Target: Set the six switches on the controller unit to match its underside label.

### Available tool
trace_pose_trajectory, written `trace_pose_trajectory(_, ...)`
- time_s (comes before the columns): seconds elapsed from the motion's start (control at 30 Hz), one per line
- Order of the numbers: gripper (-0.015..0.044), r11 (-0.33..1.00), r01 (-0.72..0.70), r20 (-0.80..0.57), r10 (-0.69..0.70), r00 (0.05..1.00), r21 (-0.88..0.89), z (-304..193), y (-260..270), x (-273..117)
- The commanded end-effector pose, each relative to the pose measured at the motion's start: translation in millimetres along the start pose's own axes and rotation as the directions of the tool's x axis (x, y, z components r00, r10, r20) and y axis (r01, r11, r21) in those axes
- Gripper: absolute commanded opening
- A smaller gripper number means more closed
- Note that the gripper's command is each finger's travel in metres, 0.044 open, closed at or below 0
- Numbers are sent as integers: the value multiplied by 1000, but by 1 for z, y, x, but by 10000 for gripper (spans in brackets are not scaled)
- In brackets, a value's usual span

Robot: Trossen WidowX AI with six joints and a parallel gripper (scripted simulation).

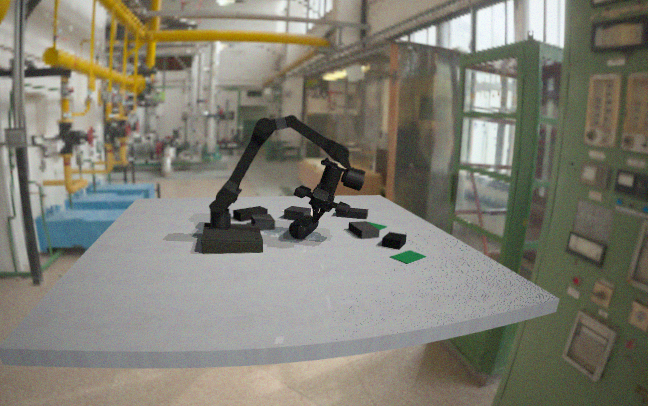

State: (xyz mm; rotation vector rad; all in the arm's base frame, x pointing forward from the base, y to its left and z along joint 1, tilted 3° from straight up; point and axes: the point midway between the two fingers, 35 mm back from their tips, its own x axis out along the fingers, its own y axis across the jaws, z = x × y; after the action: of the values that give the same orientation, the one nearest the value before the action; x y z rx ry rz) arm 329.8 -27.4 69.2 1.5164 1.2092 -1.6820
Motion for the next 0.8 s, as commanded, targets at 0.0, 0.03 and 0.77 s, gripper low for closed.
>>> trace_pose_trajectory(0.0,0,1000,-4,-13,5,1000,22,0,-3,-1)
trace_pose_trajectory(0.03,0,1000,-4,-13,5,1000,22,0,-3,-1)
trace_pose_trajectory(0.77,0,957,-290,-13,291,957,28,-2,-78,-5)
